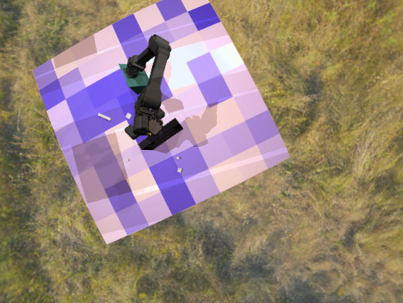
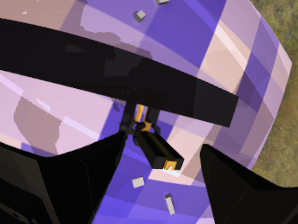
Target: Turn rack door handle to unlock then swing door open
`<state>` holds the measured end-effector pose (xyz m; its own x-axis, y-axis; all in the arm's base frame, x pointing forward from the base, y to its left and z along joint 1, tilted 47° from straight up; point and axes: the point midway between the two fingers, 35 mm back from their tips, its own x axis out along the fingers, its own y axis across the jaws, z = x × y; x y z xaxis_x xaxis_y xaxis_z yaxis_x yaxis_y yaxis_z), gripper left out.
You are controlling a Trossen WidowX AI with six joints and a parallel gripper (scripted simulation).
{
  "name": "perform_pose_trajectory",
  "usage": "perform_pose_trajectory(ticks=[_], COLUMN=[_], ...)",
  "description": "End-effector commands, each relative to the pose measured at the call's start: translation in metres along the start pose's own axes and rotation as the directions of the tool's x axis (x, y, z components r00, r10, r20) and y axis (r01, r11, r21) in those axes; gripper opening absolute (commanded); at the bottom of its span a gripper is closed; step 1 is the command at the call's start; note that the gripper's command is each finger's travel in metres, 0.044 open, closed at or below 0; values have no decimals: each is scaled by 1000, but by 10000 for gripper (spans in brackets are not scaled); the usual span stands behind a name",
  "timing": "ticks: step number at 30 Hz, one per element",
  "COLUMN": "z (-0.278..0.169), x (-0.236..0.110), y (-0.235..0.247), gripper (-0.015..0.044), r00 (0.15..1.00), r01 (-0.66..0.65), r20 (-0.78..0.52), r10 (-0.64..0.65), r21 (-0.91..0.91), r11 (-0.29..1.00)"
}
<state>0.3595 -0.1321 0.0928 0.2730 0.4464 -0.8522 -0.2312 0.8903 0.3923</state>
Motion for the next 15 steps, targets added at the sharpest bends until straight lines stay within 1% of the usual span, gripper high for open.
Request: perform_pose_trajectory(ticks=[1,8,15], z=[-8,-21,-32], x=[2,7,9], y=[-8,-19,-29], gripper=[282,282,282], r00=[997,981,950], r01=[-70,-183,-302], r20=[-21,-41,-30], r10=[71,188,310], r21=[36,100,157], r11=[997,978,940])
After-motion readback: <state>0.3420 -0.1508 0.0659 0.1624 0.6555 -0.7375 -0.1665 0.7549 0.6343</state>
